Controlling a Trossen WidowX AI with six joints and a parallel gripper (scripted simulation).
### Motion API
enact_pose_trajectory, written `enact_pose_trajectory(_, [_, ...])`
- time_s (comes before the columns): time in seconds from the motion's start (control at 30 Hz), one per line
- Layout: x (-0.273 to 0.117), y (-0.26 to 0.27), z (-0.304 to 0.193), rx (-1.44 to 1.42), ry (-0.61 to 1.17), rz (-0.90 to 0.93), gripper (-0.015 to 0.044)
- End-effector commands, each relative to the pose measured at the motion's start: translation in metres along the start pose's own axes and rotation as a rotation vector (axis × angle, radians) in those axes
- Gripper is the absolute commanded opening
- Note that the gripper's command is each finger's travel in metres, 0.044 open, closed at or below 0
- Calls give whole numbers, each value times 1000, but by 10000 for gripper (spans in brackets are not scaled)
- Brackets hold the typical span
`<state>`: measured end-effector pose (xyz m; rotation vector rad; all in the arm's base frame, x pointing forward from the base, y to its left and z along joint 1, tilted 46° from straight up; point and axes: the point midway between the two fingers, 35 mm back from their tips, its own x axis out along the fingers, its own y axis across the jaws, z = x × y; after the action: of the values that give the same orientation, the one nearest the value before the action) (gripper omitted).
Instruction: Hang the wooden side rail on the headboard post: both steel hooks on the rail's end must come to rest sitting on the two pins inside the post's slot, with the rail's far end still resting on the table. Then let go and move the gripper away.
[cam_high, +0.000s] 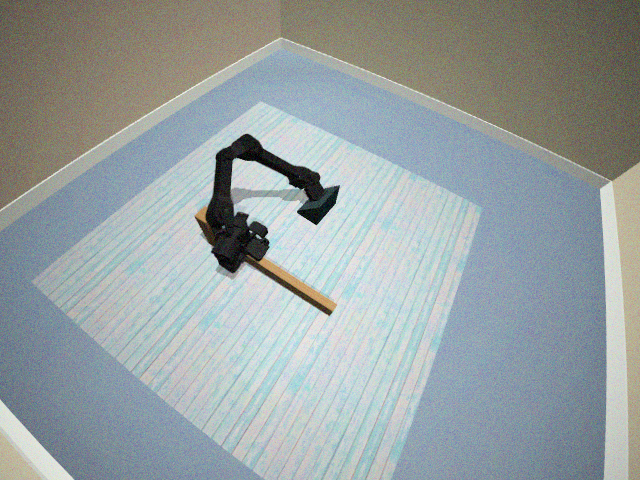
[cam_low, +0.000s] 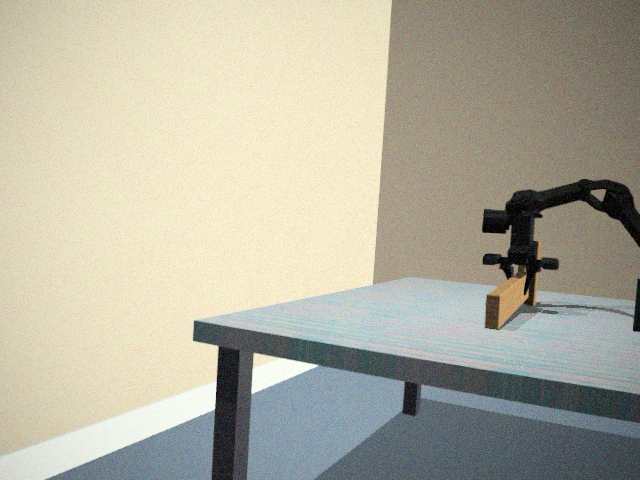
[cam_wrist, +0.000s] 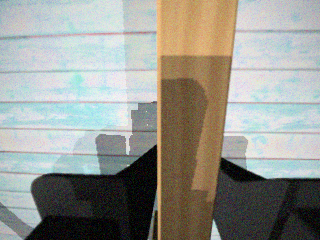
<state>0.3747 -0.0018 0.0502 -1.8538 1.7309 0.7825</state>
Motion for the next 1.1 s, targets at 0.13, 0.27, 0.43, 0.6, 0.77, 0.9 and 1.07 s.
enact_pose_trajectory(0.13, [-5, -2, -3, 2, 1, -13, 0])
enact_pose_trajectory(0.27, [-5, -2, -3, 2, 1, -13, 0])
enact_pose_trajectory(0.43, [-4, -1, -4, 2, 1, -13, 0])
enact_pose_trajectory(0.6, [-4, -1, -5, 2, 1, -13, 0])
enact_pose_trajectory(0.77, [-4, -1, -5, 2, 1, -13, 0])
enact_pose_trajectory(0.9, [-3, -1, -5, 2, 1, -13, 0])
enact_pose_trajectory(1.07, [-3, -1, -6, 2, 1, -13, 0])
